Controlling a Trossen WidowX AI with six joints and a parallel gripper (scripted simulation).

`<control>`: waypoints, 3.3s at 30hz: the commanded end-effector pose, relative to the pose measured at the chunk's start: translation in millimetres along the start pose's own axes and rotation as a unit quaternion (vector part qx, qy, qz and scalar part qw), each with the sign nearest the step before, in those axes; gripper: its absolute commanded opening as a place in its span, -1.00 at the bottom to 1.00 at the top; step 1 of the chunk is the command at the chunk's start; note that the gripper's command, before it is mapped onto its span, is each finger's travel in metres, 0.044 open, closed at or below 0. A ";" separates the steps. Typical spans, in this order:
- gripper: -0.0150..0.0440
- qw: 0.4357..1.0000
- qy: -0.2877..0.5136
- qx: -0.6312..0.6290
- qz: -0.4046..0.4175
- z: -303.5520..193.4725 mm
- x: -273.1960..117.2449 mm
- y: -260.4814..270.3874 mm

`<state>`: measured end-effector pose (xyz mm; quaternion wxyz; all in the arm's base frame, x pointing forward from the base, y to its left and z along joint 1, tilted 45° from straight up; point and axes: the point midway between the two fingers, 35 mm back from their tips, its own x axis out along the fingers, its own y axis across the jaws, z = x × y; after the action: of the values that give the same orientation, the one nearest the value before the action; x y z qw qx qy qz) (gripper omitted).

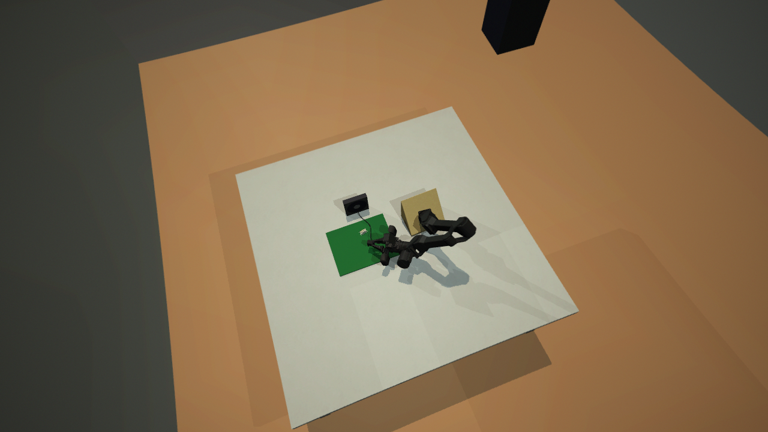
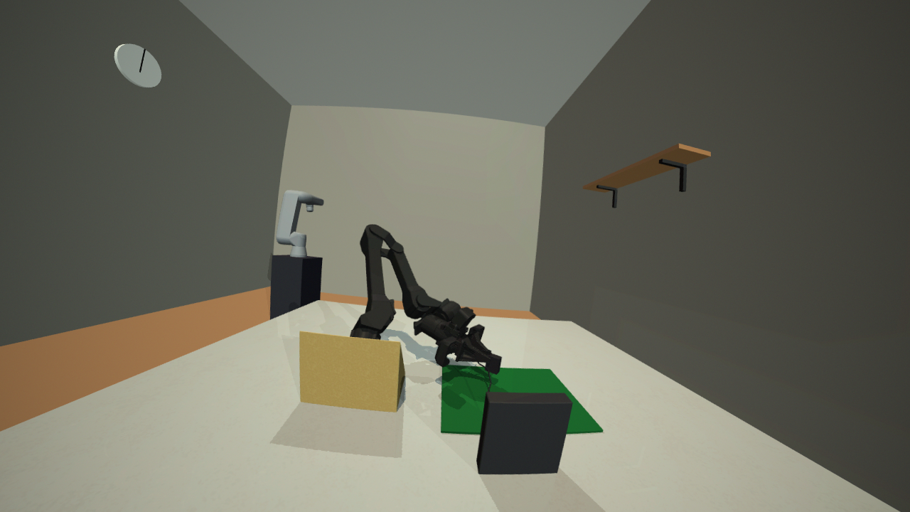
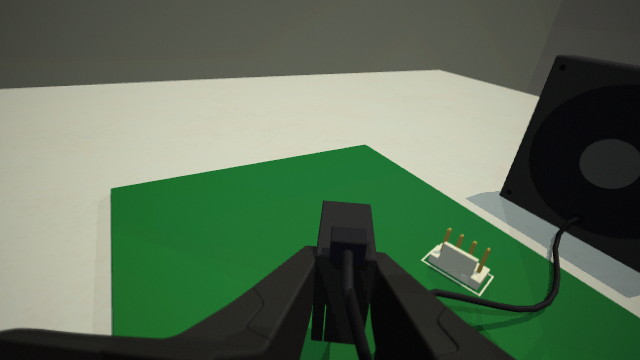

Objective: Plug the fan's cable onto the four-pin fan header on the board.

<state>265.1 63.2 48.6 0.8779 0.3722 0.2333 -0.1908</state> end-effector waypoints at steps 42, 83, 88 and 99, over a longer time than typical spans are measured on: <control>-0.49 1.000 0.001 0.000 -0.001 -29.9 5.9 -0.7; -0.05 1.000 0.000 0.001 -0.001 -29.7 5.9 -0.3; -0.02 1.000 0.000 0.001 -0.001 -29.7 5.9 -0.3; -0.02 1.000 0.000 0.001 -0.001 -29.7 5.9 -0.3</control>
<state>261.8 84.1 26.9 0.8773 0.3729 0.2334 -0.1917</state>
